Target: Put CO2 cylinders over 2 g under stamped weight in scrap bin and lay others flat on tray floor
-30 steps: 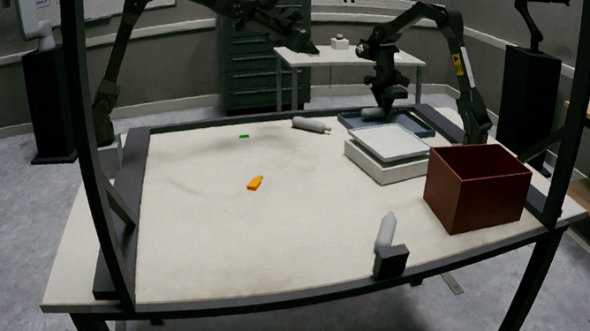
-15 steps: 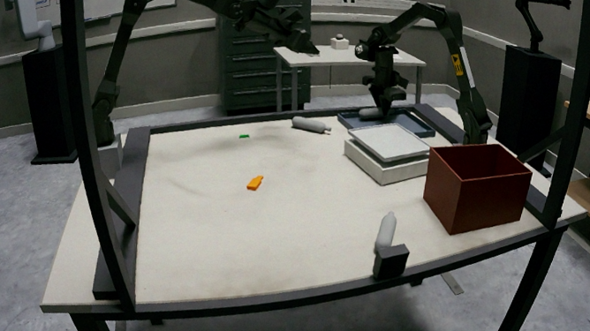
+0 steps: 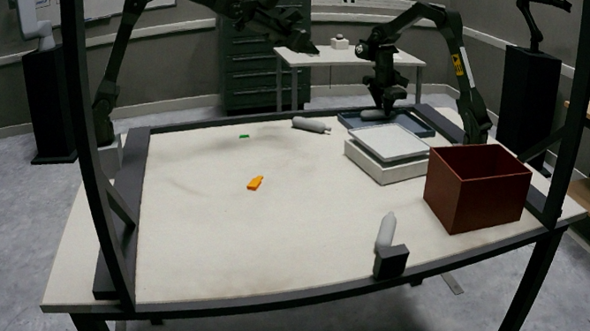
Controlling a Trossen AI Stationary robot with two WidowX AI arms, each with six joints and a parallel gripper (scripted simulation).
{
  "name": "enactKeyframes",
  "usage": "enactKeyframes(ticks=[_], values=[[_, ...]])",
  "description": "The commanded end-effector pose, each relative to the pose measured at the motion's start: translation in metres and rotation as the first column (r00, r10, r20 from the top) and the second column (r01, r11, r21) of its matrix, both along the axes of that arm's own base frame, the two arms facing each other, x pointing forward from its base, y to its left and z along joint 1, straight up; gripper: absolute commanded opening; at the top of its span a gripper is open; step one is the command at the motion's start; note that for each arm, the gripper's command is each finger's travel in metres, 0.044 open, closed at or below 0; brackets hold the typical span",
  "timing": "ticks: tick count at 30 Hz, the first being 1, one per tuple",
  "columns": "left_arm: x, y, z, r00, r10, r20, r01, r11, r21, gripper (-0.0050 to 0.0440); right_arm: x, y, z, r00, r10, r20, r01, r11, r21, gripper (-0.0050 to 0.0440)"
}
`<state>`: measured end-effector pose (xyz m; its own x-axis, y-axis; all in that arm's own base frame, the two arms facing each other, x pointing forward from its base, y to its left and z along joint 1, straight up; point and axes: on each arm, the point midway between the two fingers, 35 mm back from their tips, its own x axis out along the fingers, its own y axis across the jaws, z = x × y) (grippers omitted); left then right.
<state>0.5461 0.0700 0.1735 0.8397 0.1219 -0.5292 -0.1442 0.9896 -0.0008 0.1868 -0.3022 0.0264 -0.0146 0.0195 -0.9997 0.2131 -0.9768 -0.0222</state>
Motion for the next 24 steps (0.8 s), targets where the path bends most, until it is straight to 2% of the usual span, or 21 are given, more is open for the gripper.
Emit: enactKeyframes(ticks=[1,3,8,9,14,18,20,24], values=[[0.001,-0.001,0.017,0.999,-0.003,0.034,0.003,1.0,0.005,0.044,0.006,-0.009,0.035,0.999,0.001,0.038,0.001,0.998,-0.062,0.0312],[0.001,-0.001,0.017,0.999,-0.003,0.034,0.003,1.0,0.005,0.044,0.006,-0.009,0.035,0.999,0.001,0.038,0.001,0.998,-0.062,0.0312],[0.001,-0.001,0.017,0.999,-0.003,0.034,0.003,1.0,0.005,0.044,0.005,-0.008,0.069,0.999,0.002,0.038,0.001,0.998,-0.062,0.0432],[0.001,-0.001,0.017,0.999,-0.003,0.034,0.003,1.0,0.005,0.044,0.005,-0.008,0.074,0.999,0.002,0.038,0.001,0.998,-0.062,0.044],[-0.012,-0.005,0.025,0.999,-0.006,0.035,0.006,1.0,0.005,0.044,0.005,-0.008,0.071,1.0,0.001,0.031,0.0,0.999,-0.05,0.044],[-0.039,-0.009,0.037,0.999,-0.004,0.033,0.004,1.0,0.005,0.044,0.003,-0.006,0.068,1.0,0.001,0.026,0.0,0.999,-0.043,0.044],[-0.039,-0.009,0.037,0.999,-0.004,0.033,0.004,1.0,0.005,0.044,0.003,-0.006,0.068,1.0,0.001,0.026,0.0,0.999,-0.043,0.044],[-0.083,-0.017,0.051,1.0,-0.005,0.03,0.004,1.0,0.003,0.044,0.003,-0.006,0.068,1.0,0.001,0.026,0.0,0.999,-0.043,0.044]])
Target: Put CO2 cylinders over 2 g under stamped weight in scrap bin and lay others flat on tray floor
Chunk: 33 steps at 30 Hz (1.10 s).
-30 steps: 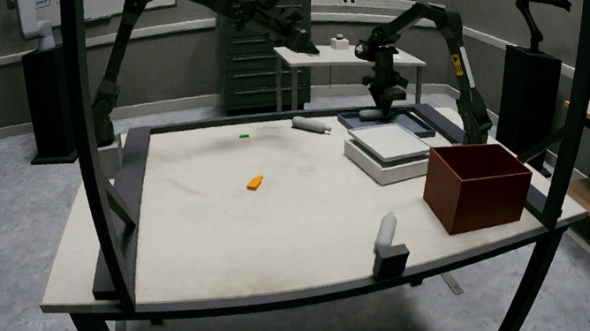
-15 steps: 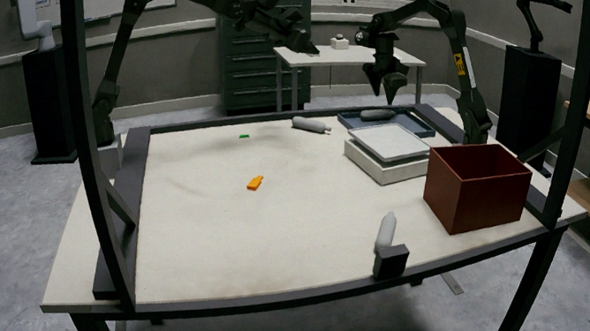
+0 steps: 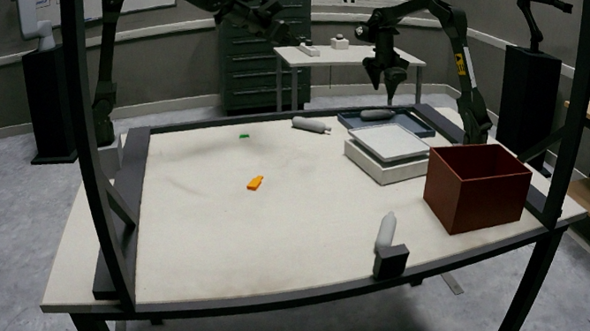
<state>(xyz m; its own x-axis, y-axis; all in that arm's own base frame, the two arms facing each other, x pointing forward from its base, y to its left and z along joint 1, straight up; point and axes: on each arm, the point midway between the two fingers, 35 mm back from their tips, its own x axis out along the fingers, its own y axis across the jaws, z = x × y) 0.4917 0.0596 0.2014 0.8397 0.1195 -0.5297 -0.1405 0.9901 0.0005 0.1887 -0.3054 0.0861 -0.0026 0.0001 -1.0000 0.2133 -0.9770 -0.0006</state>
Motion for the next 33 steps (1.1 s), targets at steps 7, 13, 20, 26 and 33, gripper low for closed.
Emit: enactKeyframes(ticks=[7,13,20,26,33], values=[[-0.104,-0.017,0.027,1.0,-0.003,0.026,0.003,1.0,0.001,0.044,0.001,-0.002,0.008,1.0,0.0,0.014,0.0,1.0,-0.023,0.044],[-0.138,-0.022,0.022,1.0,-0.005,0.024,0.005,1.0,0.001,0.044,0.001,-0.002,0.008,1.0,0.0,0.014,0.0,1.0,-0.023,0.044],[-0.163,-0.025,0.011,1.0,-0.007,0.014,0.007,1.0,0.0,0.044,0.004,-0.002,0.004,1.0,0.01,0.007,-0.01,1.0,-0.014,0.044],[-0.165,-0.025,0.011,1.0,-0.007,0.014,0.007,1.0,0.0,0.044,0.022,0.008,0.011,0.978,0.208,-0.001,-0.207,0.976,-0.068,0.044],[-0.164,-0.025,0.012,1.0,-0.007,0.016,0.007,1.0,0.0,0.044,0.048,0.019,0.011,0.871,0.491,-0.035,-0.491,0.863,-0.119,0.044]])
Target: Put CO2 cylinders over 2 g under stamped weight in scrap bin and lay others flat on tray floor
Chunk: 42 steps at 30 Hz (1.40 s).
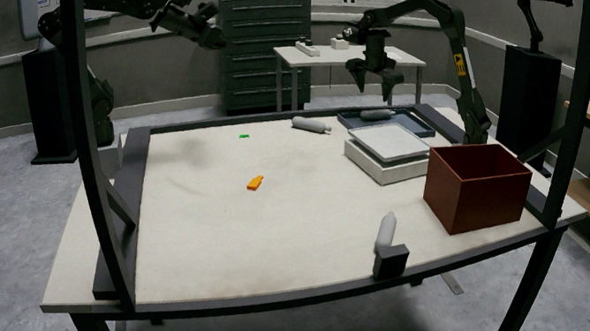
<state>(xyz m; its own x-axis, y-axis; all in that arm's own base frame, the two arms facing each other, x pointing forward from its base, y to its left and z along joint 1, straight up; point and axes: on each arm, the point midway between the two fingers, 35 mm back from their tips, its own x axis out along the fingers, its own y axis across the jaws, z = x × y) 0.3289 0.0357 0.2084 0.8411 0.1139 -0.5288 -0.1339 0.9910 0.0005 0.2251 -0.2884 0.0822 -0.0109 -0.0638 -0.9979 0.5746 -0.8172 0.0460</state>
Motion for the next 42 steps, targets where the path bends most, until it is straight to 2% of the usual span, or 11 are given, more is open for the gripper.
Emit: enactKeyframes(ticks=[1,6,12,14,20,29,31,38,42], values=[[-0.001,-0.001,0.005,1.0,0.0,0.015,0.0,1.0,0.0,0.044,0.017,0.005,0.015,0.983,0.18,0.018,-0.179,0.981,-0.073,0.044],[0.0,0.0,0.008,1.0,0.0,0.02,0.0,1.0,0.001,0.044,0.045,0.017,0.015,0.879,0.476,-0.017,-0.474,0.871,-0.128,0.044],[0.0,0.0,0.008,1.0,0.0,0.02,0.0,1.0,0.001,0.044,0.077,0.03,0.01,0.649,0.757,-0.073,-0.757,0.633,-0.162,0.044],[0.0,0.0,0.008,1.0,0.0,0.02,0.0,1.0,0.001,0.044,0.077,0.03,0.01,0.649,0.757,-0.073,-0.757,0.633,-0.162,0.044],[0.0,0.0,0.008,1.0,0.0,0.02,0.0,1.0,0.001,0.044,0.11,0.039,0.011,0.353,0.925,-0.137,-0.926,0.325,-0.194,0.044],[0.0,0.0,0.008,1.0,0.0,0.02,0.0,1.0,0.001,0.044,0.147,0.053,0.011,-0.063,0.972,-0.227,-0.976,-0.108,-0.19,0.044],[0.0,0.0,0.008,1.0,0.0,0.02,0.0,1.0,0.001,0.044,0.147,0.053,0.011,-0.063,0.972,-0.227,-0.976,-0.108,-0.19,0.044],[0.0,0.0,0.008,1.0,0.0,0.02,0.0,1.0,0.001,0.044,0.168,0.06,0.011,-0.298,0.914,-0.275,-0.921,-0.351,-0.17,0.044],[0.0,0.0,0.008,1.0,0.0,0.02,0.0,1.0,0.001,0.044,0.173,0.061,0.011,-0.368,0.884,-0.287,-0.892,-0.423,-0.16,0.044]])
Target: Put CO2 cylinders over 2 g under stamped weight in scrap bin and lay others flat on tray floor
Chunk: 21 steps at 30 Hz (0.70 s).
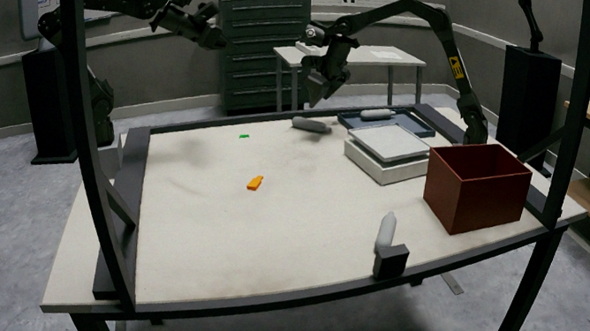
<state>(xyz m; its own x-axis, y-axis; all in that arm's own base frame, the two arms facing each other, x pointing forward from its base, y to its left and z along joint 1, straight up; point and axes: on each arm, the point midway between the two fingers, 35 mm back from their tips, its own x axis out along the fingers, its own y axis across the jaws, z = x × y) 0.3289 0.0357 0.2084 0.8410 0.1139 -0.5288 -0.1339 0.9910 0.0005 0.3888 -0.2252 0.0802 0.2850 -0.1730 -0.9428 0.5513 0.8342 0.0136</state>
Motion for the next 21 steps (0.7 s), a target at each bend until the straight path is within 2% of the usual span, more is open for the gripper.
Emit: enactKeyframes(ticks=[1,13,17,21], values=[[0.0002,-0.0004,0.0075,1.0,0.0,0.02,0.0,1.0,0.001,0.044,0.0089,-0.0029,0.0132,0.998,0.063,0.029,-0.063,0.998,-0.028,0.044],[0.0002,-0.0004,0.0075,1.0,0.0,0.02,0.0,1.0,0.001,0.044,0.0073,-0.0018,0.0157,0.996,0.083,0.029,-0.082,0.996,-0.037,0.044],[0.0002,-0.0004,0.0075,1.0,0.0,0.02,0.0,1.0,0.001,0.044,0.0099,-0.0027,0.0122,0.992,0.124,0.013,-0.123,0.991,-0.042,0.0344],[0.0002,-0.0004,0.0075,1.0,0.0,0.02,0.0,1.0,0.001,0.044,0.011,-0.0023,0.0103,0.958,0.285,-0.043,-0.287,0.955,-0.076,0.0252]])
